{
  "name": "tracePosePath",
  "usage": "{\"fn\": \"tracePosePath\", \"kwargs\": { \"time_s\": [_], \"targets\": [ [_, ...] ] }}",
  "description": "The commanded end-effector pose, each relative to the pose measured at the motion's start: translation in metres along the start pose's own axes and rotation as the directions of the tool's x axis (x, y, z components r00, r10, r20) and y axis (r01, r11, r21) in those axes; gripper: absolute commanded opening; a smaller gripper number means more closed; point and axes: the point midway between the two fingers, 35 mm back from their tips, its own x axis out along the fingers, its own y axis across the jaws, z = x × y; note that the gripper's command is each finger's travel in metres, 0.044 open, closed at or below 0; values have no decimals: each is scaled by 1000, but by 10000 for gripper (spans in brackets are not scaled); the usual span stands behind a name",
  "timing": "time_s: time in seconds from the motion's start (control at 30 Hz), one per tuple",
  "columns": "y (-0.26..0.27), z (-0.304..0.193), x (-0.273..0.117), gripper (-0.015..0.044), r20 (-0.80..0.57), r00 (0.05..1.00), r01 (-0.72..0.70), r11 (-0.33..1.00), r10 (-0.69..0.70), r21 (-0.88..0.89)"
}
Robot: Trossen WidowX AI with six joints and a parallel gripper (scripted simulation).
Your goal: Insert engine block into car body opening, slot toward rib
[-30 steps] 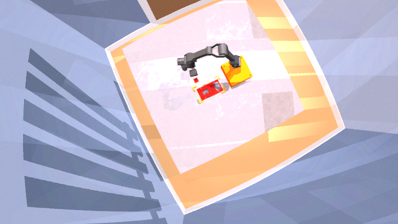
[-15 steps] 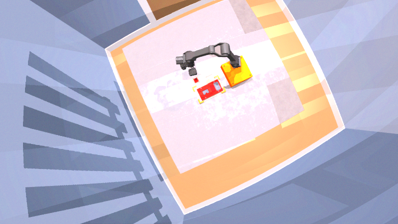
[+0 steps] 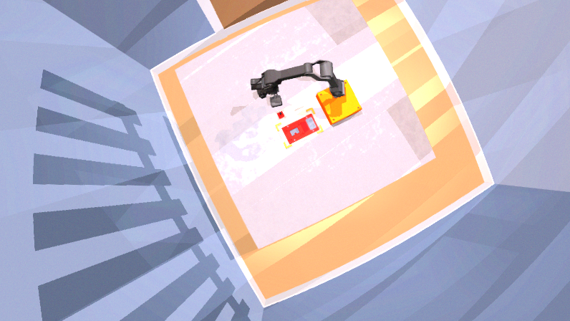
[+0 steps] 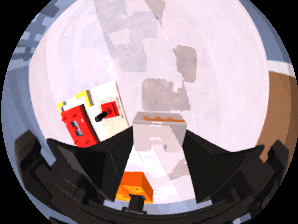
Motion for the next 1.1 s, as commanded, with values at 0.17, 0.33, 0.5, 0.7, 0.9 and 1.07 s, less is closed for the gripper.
{"fn": "tracePosePath", "kwargs": {
  "time_s": [0.17,0.33,0.5,0.7,0.9,1.07],
  "targets": [
    [3,-3,-30,0,8,1000,-1,1000,1,4],
    [4,-6,-41,0,8,1000,-1,1000,1,4],
    [-9,2,-24,0,8,1000,0,1000,0,4],
    [-7,-1,-27,0,39,999,0,1000,0,4],
    [-7,-3,-26,0,122,993,-1,1000,0,4],
    [-7,-8,-24,0,272,962,-2,1000,0,6]
  ]
}}
